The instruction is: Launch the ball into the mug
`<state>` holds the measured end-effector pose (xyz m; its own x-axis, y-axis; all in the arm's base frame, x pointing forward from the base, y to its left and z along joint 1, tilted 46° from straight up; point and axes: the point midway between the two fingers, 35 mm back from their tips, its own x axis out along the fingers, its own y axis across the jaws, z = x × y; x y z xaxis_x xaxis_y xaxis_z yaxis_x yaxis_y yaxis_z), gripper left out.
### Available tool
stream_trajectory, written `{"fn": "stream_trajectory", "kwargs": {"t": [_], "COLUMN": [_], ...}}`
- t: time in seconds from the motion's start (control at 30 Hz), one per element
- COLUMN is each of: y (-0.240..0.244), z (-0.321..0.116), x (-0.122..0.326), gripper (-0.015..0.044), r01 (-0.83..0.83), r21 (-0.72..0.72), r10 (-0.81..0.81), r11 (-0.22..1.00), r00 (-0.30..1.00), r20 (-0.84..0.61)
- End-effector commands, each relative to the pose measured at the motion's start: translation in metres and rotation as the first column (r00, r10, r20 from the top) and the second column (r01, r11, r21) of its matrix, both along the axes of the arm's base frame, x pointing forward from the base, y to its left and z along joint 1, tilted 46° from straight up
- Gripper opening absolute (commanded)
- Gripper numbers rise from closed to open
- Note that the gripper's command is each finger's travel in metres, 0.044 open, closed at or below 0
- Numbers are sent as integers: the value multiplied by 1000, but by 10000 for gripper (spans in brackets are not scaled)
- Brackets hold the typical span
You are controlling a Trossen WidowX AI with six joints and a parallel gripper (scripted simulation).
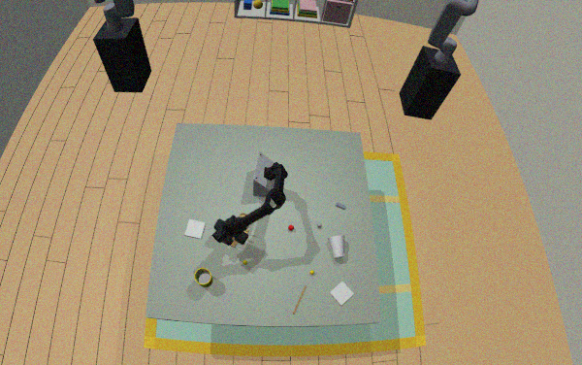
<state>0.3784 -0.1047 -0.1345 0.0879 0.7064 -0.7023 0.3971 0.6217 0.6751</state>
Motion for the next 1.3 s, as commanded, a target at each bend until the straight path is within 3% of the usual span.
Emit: {"fn": "stream_trajectory", "kwargs": {"t": [0.0,0.13,0.57,0.7,0.83,1.27], "y": [-1,-1,-1,-31,-71,-69], "z": [0,0,0,27,68,67], "x": [0,0,0,0,-9,-10], "gripper": [0,0,341,440,440,440], "r01": [0,0,0,1,2,9], "r21": [-1,-1,-1,-5,-6,-2], "r10": [0,0,0,-1,-2,-9], "r11": [1000,1000,1000,1000,1000,1000], "r00": [1000,1000,1000,1000,1000,1000], "r20": [2,2,2,0,-2,0]}}
